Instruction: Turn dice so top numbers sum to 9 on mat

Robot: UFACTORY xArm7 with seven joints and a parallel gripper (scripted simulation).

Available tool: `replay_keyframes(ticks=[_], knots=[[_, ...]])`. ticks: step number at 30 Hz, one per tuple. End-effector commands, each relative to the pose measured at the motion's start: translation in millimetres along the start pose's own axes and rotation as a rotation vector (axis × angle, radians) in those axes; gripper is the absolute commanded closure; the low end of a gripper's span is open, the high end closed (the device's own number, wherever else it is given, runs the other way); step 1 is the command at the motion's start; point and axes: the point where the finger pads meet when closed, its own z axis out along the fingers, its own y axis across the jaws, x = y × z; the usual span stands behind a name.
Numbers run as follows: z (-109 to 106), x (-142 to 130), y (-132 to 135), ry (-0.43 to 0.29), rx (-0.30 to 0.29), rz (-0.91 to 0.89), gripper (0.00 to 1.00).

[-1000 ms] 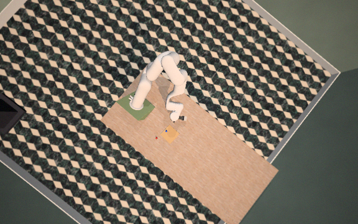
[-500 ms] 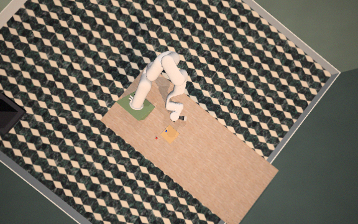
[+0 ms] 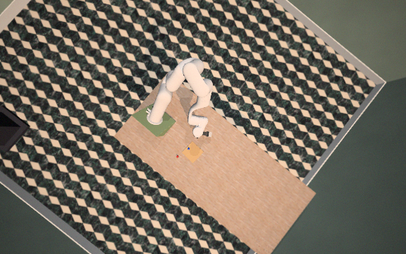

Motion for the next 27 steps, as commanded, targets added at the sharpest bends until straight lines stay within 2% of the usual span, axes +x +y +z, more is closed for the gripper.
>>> replay_keyframes(ticks=[1,19,25,27], knots=[[-1,1,1,0.003,-0.002,0.000,0.89],[-2,1,1,0.003,-0.002,0.000,0.89],[-22,1,1,0.003,-0.002,0.000,0.89],[-22,1,1,0.003,-0.002,0.000,0.89]])
